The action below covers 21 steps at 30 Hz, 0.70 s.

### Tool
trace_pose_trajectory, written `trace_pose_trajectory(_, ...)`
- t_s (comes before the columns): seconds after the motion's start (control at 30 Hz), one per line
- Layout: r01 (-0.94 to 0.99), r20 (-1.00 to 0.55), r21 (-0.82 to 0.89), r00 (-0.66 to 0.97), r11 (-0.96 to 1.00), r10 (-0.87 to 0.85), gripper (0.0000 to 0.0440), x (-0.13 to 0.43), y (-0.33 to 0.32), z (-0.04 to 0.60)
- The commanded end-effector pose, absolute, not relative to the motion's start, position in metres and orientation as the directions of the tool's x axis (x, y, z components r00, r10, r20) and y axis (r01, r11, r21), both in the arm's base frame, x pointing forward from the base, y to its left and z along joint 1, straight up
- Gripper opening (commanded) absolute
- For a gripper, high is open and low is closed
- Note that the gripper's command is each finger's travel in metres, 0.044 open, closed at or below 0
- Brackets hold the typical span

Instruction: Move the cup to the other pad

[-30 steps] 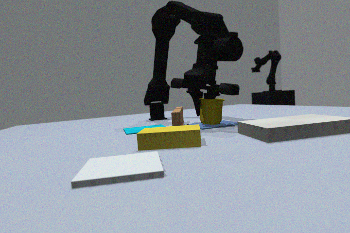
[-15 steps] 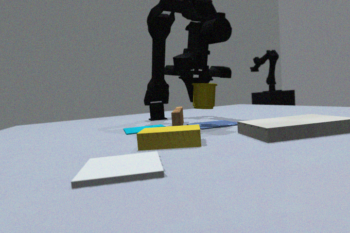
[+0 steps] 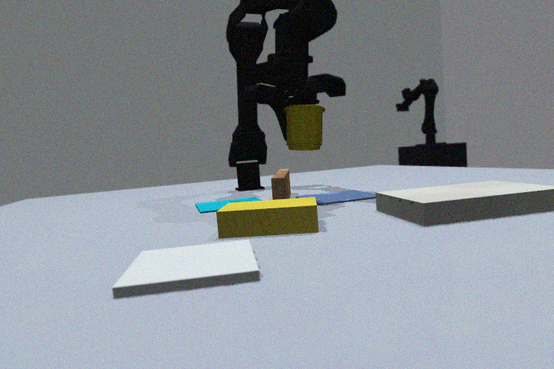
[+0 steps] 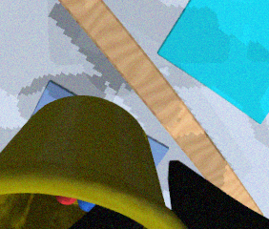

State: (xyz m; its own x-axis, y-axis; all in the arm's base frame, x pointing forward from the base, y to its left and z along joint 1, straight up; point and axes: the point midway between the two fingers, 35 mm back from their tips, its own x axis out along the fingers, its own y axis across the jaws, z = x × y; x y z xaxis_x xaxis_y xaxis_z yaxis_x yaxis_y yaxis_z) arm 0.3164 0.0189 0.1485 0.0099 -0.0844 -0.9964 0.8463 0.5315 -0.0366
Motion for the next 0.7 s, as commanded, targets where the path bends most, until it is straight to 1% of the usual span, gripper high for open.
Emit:
trace_pose_trajectory(0.0, 0.866, -0.996, -0.006, 0.041, 0.5, -0.083, 0.0, 0.319, 0.008, 0.157)
trace_pose_trajectory(0.67, 0.926, -0.986, 0.076, 0.125, 0.37, -0.109, 0.0, 0.319, -0.049, 0.16)
